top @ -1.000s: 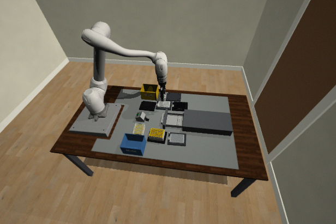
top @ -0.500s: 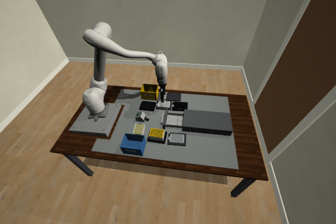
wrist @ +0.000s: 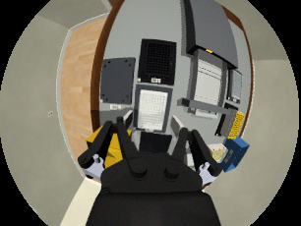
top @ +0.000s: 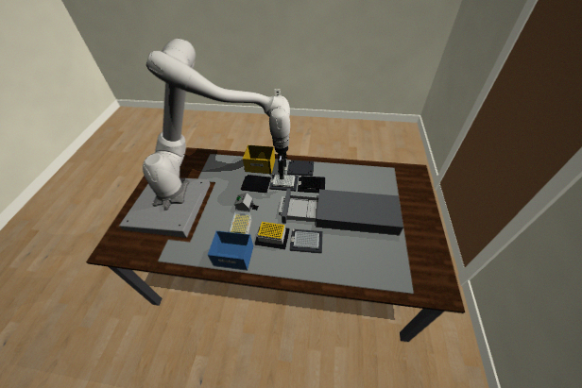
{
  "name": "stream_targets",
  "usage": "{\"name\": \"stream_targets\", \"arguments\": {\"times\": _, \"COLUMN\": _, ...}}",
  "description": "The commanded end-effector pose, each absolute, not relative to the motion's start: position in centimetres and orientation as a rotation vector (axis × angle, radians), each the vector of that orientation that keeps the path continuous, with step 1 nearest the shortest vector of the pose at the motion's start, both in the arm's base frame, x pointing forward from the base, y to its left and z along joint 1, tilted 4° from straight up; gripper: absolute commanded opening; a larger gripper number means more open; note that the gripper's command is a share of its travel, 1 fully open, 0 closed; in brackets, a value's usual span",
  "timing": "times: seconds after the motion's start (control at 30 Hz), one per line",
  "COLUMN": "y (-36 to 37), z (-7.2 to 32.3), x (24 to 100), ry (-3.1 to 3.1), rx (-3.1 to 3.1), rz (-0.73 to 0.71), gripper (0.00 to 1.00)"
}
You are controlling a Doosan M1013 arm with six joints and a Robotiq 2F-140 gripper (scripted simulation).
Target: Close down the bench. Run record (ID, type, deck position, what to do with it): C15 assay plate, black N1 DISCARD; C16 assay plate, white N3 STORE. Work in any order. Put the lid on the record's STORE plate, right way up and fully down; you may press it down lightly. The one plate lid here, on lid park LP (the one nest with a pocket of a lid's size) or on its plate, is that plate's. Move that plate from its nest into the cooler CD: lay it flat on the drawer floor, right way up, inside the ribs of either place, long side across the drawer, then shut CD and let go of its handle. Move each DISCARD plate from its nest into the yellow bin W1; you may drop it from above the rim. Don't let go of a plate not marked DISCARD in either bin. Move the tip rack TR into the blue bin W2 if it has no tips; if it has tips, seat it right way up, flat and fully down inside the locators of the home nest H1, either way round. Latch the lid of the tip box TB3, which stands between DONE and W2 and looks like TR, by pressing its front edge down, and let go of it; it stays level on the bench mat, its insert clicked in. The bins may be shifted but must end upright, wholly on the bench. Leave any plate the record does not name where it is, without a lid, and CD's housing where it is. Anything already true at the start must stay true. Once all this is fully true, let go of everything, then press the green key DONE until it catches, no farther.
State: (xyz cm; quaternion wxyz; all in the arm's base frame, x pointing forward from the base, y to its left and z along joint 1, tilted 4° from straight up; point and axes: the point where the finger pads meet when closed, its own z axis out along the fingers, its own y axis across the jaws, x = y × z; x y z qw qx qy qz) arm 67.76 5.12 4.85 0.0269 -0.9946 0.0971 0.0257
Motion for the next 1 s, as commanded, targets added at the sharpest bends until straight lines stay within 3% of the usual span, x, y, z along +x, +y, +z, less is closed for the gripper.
{"name": "stream_targets", "arguments": {"times": 0.0, "y": 5.1, "z": 4.6, "x": 67.8, "ry": 0.3, "rx": -3.072, "rz": 0.079, "gripper": 0.66}}
{"name": "stream_targets", "arguments": {"times": 0.97, "y": 5.3, "z": 1.3, "x": 67.6, "ry": 0.3, "rx": -3.072, "rz": 0.079, "gripper": 0.66}}
